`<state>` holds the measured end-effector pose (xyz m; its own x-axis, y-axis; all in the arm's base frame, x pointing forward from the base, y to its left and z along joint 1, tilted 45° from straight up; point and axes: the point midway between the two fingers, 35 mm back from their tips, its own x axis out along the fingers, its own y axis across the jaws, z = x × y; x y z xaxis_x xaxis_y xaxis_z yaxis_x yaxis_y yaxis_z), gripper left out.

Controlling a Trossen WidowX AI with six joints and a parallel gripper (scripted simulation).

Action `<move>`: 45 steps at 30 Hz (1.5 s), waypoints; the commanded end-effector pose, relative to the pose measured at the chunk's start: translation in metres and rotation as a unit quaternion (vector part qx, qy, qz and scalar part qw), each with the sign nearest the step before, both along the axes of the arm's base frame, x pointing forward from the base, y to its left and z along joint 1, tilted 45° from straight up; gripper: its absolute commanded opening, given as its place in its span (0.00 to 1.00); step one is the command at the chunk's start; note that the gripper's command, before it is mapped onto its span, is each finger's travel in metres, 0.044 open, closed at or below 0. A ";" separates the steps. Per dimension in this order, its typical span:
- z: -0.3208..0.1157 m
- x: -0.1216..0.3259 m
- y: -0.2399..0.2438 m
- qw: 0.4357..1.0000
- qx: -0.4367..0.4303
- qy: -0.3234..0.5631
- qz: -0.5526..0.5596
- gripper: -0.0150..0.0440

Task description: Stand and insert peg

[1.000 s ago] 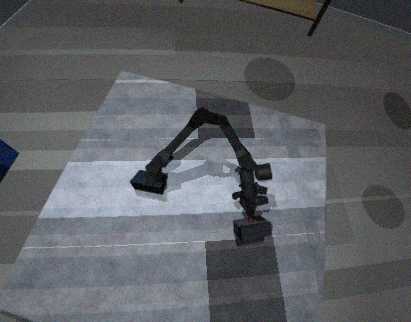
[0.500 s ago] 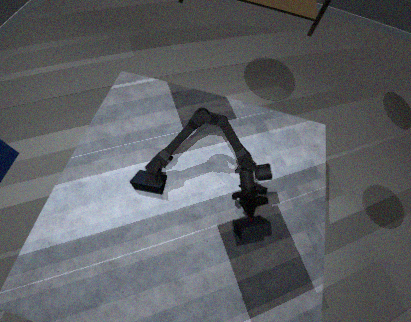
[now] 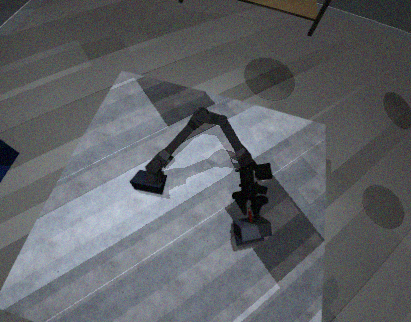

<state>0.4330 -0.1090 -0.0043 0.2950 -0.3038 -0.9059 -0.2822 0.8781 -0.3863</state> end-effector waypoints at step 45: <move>0.082 -0.023 0.031 1.000 -0.001 -0.001 0.004 1.00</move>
<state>0.4120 -0.0785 0.0726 0.2994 -0.2964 -0.9069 -0.2963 0.8747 -0.3836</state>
